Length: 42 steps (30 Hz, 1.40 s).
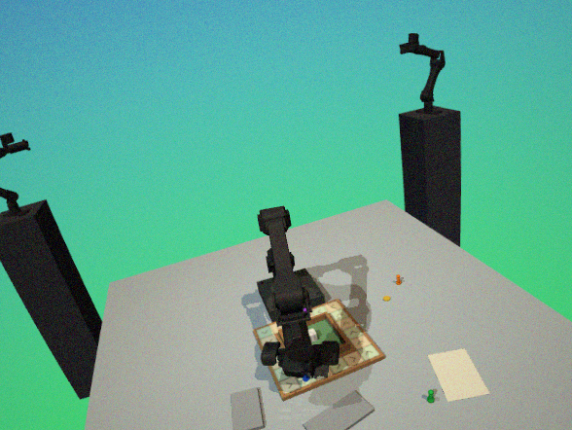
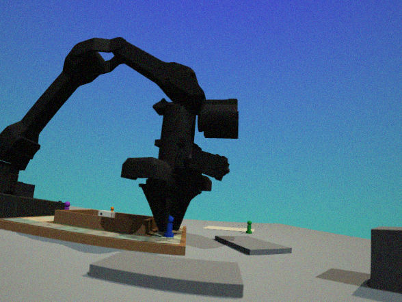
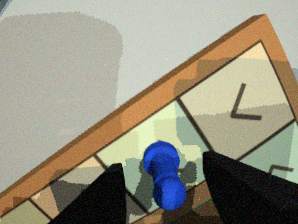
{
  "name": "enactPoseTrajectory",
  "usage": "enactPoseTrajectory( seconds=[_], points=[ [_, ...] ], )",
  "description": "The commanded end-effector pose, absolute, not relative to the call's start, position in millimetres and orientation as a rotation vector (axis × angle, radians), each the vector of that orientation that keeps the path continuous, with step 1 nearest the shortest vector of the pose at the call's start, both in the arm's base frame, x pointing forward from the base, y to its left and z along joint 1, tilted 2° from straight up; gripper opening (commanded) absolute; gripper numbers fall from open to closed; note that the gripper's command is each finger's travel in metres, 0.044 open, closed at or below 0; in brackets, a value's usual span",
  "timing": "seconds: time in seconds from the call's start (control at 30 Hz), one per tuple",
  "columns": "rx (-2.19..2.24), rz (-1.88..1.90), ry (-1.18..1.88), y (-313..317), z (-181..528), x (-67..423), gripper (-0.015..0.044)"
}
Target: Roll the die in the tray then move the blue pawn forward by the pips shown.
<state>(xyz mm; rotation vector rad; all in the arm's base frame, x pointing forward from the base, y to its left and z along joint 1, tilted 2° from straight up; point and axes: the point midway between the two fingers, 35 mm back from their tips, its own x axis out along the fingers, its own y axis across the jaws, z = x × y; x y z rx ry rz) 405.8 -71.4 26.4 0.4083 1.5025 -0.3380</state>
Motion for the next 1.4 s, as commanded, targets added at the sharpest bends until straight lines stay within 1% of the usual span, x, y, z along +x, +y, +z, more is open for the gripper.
enactPoseTrajectory(
  seconds=[0.0, 0.03, 0.37, 0.5, 0.83, 1.2, 1.37],
  points=[
    [0.41, -0.342, 1.502, -71, 25, 405, 0.0095],
    [0.41, -0.342, 1.502, -71, 25, 405, 0.0069],
    [0.41, -0.342, 1.502, -71, 25, 405, 0.0002],
    [0.41, -0.342, 1.502, -72, 33, 407, 0.0],
    [0.41, -0.343, 1.501, -77, 88, 408, 0.0],
    [0.409, -0.343, 1.502, -80, 148, 398, 0.0],
    [0.41, -0.343, 1.502, -76, 149, 398, 0.0]
  ],
)
